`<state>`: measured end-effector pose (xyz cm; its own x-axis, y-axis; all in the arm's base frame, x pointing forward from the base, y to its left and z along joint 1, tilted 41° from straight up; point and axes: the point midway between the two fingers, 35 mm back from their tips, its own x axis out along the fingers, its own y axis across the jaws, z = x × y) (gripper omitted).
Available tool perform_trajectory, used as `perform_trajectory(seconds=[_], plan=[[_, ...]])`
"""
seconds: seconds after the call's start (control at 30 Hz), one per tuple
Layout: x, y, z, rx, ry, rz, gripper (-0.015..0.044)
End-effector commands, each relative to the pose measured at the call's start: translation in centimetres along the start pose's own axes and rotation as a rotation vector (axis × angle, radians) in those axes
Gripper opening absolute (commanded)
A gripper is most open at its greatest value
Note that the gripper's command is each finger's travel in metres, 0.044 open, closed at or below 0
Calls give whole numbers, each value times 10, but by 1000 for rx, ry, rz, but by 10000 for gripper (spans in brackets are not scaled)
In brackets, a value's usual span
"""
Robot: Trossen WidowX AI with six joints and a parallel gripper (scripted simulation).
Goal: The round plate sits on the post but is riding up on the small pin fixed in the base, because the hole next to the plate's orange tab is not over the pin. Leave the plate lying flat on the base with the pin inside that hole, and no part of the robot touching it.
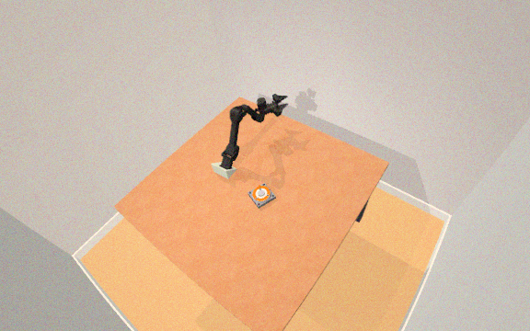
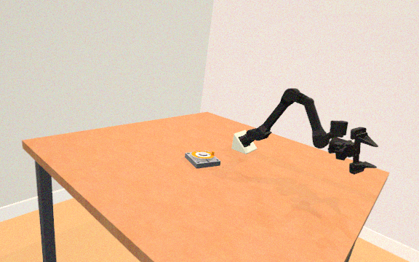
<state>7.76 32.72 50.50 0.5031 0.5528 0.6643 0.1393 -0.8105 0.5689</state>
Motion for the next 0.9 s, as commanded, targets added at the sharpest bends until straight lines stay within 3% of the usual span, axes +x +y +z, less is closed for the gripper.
perform_trajectory(seconds=[0.0,0.23,0.47,0.57,0.77,0.87], plan=[[1,-1,3,-14,-6,1,374],[26,-31,83,-503,-110,-131,190],[33,-45,163,-818,-197,-304,6],[32,-47,192,-926,-224,-376,0],[1,-39,316,-1300,-326,-744,0],[-12,-35,338,-1399,-294,-840,0]])
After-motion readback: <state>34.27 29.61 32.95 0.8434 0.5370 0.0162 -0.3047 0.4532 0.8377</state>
